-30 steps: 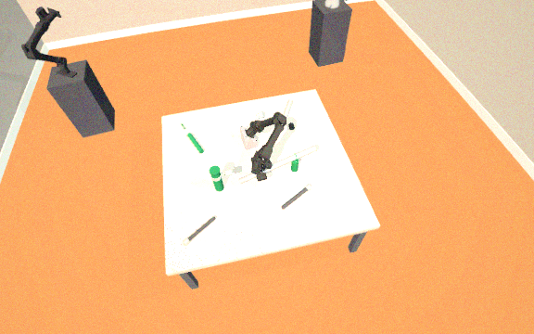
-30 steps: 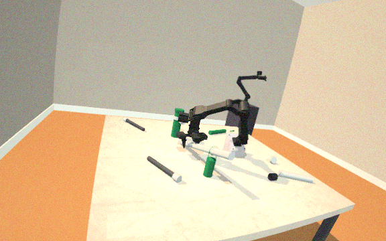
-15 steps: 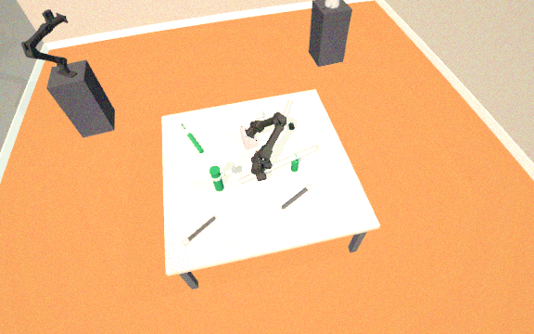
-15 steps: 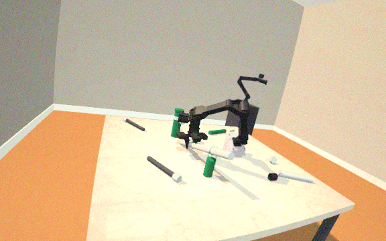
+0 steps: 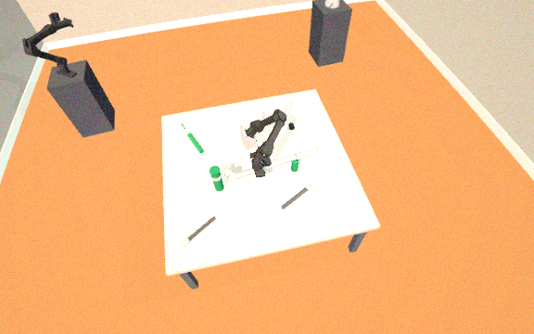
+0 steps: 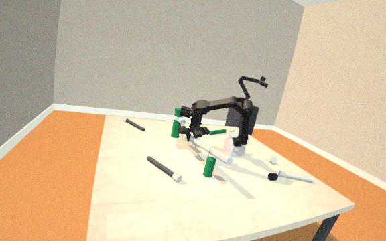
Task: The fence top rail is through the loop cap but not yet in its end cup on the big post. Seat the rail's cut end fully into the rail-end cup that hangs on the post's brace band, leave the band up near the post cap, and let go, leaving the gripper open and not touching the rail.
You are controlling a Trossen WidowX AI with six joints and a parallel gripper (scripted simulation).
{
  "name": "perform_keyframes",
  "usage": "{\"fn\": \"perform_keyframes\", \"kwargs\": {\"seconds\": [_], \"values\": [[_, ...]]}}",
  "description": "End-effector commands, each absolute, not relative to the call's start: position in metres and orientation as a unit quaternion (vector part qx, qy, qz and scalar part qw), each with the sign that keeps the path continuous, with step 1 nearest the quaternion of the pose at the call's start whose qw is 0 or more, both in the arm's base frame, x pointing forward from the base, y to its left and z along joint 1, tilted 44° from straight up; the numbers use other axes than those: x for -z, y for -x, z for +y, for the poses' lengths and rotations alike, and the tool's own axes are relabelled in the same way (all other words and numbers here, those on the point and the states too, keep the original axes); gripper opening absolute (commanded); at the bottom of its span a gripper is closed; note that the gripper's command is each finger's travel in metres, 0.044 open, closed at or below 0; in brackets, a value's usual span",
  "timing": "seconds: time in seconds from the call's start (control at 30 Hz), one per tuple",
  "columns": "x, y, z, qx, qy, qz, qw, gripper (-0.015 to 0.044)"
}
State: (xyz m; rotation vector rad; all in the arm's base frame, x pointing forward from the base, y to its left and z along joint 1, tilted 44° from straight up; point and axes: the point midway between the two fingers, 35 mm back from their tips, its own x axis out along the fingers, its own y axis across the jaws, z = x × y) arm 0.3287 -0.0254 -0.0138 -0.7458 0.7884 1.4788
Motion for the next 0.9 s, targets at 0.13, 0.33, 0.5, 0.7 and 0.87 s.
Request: {"fn": "perform_keyframes", "kwargs": {"seconds": [0.13,0.33,0.5,0.7,0.87], "values": [[-0.0154,-0.3327,-0.0607,-0.606,0.376,0.38,0.589,0.0],[-0.0154,-0.3327,-0.0607,-0.606,0.376,0.38,0.589,0.0],[-0.0154,-0.3327,-0.0607,-0.606,0.376,0.38,0.589,0.0],[-0.013,-0.3313,-0.0563,-0.611,0.368,0.378,0.59,0.0],[-0.0122,-0.3308,-0.0548,-0.613,0.366,0.377,0.59,0.0]]}}
